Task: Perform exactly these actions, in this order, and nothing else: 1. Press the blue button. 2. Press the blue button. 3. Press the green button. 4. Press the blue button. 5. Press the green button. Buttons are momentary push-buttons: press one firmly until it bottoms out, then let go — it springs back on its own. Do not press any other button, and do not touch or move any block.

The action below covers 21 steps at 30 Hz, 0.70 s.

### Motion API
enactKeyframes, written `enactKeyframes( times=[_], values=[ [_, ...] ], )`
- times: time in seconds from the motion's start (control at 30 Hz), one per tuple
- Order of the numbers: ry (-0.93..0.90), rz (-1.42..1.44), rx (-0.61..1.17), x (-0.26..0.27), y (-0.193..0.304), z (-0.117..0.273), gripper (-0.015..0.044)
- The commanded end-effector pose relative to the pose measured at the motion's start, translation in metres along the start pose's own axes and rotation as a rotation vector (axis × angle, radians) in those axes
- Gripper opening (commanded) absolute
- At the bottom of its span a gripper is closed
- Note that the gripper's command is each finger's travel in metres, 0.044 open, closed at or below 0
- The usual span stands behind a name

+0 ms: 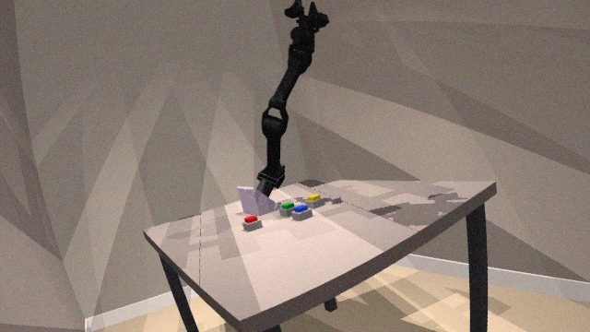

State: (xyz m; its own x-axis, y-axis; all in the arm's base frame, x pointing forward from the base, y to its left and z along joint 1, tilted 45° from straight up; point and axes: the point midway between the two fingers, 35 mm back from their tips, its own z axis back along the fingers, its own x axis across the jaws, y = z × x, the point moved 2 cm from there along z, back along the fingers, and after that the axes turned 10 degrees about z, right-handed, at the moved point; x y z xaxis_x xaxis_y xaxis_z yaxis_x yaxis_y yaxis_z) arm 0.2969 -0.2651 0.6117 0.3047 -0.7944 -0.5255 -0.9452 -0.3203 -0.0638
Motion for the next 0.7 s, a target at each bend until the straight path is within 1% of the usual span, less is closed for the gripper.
enactKeyframes(
  times=[0.0, 0.03, 0.1, 0.23, 0.4, 0.67],
  values=[
    [0.009, -0.003, 0.01, -0.002, 0.004, -0.001, 0.04],
    [0.036, -0.014, 0.041, -0.01, 0.017, -0.002, 0.04],
    [0.136, 0.025, 0.145, -0.04, 0.065, -0.009, 0.04],
    [0.203, 0.089, 0.214, -0.064, 0.097, -0.012, 0.04],
    [0.327, 0.211, 0.339, -0.111, 0.149, -0.01, 0.04],
    [0.549, 0.426, 0.552, -0.204, 0.216, 0.017, 0.04]
  ],
)
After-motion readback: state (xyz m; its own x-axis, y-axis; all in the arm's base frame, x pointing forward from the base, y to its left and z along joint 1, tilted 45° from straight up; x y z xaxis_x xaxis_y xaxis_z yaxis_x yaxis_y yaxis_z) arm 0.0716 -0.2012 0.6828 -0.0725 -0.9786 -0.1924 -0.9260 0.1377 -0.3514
